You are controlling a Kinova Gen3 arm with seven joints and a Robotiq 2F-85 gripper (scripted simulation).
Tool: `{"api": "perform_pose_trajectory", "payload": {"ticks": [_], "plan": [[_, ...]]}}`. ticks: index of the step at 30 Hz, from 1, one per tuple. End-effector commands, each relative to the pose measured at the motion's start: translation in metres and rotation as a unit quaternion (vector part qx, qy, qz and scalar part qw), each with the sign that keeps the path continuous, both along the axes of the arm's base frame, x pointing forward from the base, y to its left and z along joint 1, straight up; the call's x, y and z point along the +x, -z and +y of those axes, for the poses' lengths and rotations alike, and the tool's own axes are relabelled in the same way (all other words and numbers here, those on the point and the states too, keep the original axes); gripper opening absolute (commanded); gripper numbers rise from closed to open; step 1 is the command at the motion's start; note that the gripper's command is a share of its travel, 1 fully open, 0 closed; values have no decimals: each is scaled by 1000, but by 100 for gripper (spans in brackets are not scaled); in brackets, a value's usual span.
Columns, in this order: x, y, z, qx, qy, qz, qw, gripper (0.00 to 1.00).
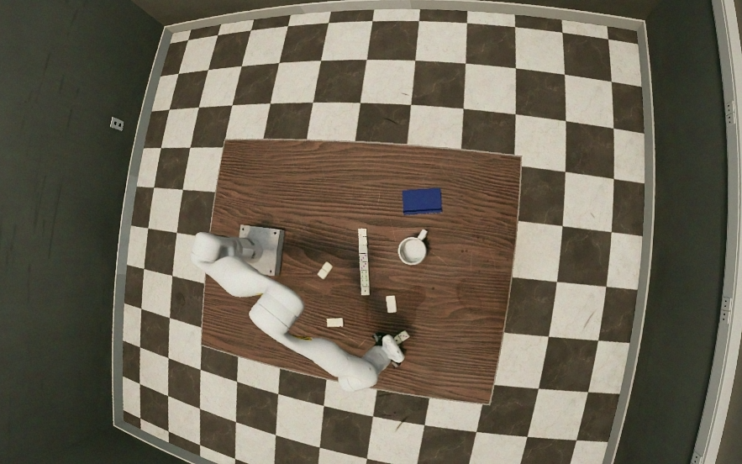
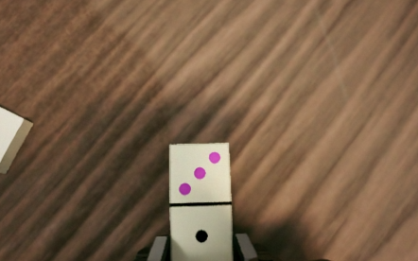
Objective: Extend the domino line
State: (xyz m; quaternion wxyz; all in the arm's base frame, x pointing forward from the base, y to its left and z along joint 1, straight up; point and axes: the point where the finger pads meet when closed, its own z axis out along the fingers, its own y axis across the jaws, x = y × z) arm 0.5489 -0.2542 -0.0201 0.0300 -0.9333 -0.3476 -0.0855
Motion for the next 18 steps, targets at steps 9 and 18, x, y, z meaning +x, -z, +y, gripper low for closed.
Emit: {"api": "perform_pose_trajectory", "payload": {"ticks": [9, 18], "plan": [[0, 1, 1, 1, -1, 1, 1000, 50], [0, 1, 1, 1, -1, 1, 1000, 50]]}}
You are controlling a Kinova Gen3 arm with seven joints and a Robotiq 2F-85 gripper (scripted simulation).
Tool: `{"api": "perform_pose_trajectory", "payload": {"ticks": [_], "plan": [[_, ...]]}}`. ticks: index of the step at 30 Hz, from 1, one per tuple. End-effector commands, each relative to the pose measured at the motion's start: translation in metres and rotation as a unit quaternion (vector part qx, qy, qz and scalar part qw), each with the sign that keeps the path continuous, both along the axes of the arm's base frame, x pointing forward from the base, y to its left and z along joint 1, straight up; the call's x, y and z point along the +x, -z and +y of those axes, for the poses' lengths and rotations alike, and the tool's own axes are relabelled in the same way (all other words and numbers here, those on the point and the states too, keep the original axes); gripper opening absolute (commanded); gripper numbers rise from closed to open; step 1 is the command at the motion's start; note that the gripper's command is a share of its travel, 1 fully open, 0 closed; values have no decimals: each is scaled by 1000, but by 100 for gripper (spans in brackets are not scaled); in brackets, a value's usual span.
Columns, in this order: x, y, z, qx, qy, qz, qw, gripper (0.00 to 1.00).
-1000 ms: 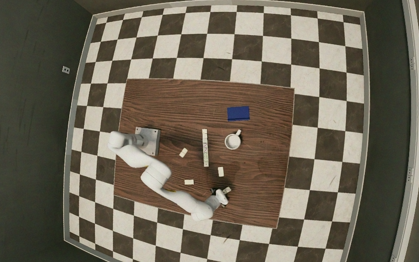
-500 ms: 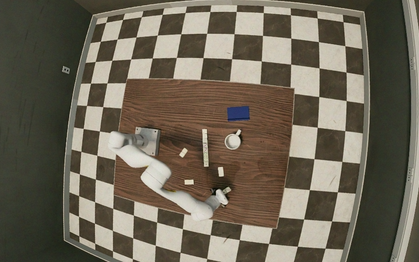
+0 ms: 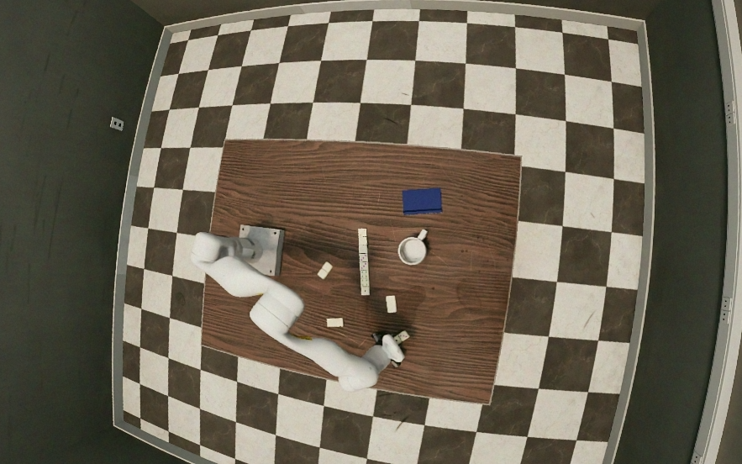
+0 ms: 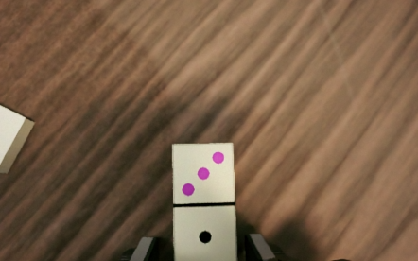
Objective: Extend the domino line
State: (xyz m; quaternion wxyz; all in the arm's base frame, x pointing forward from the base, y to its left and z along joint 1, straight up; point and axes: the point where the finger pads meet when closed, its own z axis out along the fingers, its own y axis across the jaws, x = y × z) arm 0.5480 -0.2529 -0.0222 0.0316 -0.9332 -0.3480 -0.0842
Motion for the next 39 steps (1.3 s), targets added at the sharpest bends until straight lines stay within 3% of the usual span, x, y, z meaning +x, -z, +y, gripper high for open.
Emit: {"api": "perform_pose_trajectory", "payload": {"ticks": [1, 23, 39], "plan": [[1, -1, 0, 0, 0, -1, 1000, 50], [1, -2, 0, 0, 0, -1, 1000, 50], [1, -28, 0, 0, 0, -1, 1000, 50]]}}
